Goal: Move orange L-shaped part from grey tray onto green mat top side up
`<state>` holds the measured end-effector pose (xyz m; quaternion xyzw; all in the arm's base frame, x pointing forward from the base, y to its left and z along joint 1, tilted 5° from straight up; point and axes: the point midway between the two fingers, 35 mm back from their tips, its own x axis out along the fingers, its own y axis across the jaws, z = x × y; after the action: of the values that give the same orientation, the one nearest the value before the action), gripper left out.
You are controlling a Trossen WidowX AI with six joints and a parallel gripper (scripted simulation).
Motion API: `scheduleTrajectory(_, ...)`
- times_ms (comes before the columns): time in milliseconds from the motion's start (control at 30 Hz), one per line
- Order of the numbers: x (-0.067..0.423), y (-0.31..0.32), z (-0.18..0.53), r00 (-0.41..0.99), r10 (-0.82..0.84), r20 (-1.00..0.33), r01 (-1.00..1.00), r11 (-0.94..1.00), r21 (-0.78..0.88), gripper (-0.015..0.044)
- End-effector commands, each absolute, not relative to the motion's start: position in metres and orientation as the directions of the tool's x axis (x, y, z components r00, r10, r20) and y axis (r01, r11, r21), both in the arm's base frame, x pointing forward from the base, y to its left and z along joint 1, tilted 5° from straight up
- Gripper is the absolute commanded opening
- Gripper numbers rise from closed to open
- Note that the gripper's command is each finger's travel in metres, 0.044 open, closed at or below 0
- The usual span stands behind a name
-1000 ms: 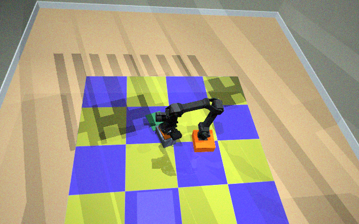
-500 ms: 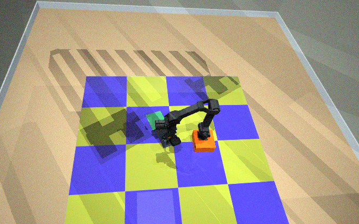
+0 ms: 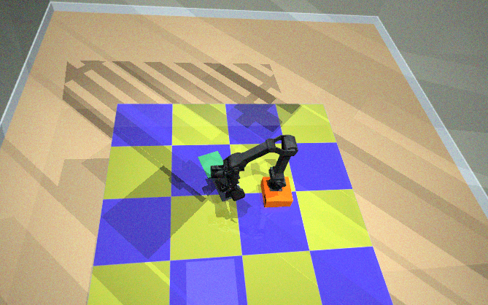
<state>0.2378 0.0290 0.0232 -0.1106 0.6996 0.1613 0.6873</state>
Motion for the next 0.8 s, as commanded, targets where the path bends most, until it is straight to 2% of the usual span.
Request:
scheduleTrajectory(0, 0.237, 0.029, 0.015, -0.031, 0.062, -0.998, -0.373, 0.925, 0.069, 0.0180)
scheduleTrajectory(767, 0.236, 0.031, -0.002, -0.034, 0.067, -0.997, -0.377, 0.923, 0.075, 0.0180)
